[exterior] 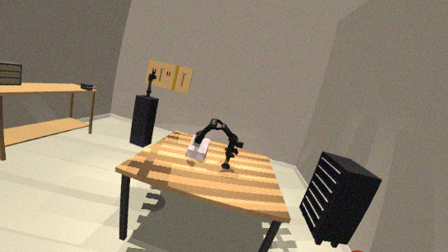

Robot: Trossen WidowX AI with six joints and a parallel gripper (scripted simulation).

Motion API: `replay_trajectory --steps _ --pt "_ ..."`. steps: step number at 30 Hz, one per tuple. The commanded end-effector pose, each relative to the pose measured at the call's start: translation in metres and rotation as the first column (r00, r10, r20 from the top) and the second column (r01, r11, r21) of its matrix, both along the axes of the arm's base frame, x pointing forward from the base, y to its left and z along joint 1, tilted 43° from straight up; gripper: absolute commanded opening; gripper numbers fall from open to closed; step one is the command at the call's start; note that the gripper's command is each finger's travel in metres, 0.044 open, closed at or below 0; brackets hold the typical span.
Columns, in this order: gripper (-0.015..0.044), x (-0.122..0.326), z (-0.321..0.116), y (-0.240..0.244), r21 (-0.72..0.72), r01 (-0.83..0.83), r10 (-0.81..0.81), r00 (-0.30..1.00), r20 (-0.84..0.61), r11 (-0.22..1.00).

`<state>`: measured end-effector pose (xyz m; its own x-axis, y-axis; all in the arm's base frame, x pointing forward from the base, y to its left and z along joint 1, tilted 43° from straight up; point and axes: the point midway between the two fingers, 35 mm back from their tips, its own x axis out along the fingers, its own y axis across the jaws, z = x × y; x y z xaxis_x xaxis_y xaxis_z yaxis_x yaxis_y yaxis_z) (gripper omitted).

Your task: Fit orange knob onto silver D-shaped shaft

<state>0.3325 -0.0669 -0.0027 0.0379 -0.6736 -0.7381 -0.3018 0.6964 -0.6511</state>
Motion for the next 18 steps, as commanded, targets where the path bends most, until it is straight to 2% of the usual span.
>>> replay_trajectory --steps 1,18 --pt "0.0000 0.0005 0.0001 -0.0008 -0.003 -0.003 0.003 1.000 0.000 1.000" --pt "0.0000 0.0011 0.0024 0.0039 0.001 0.047 -0.047 0.998 0.045 0.999"
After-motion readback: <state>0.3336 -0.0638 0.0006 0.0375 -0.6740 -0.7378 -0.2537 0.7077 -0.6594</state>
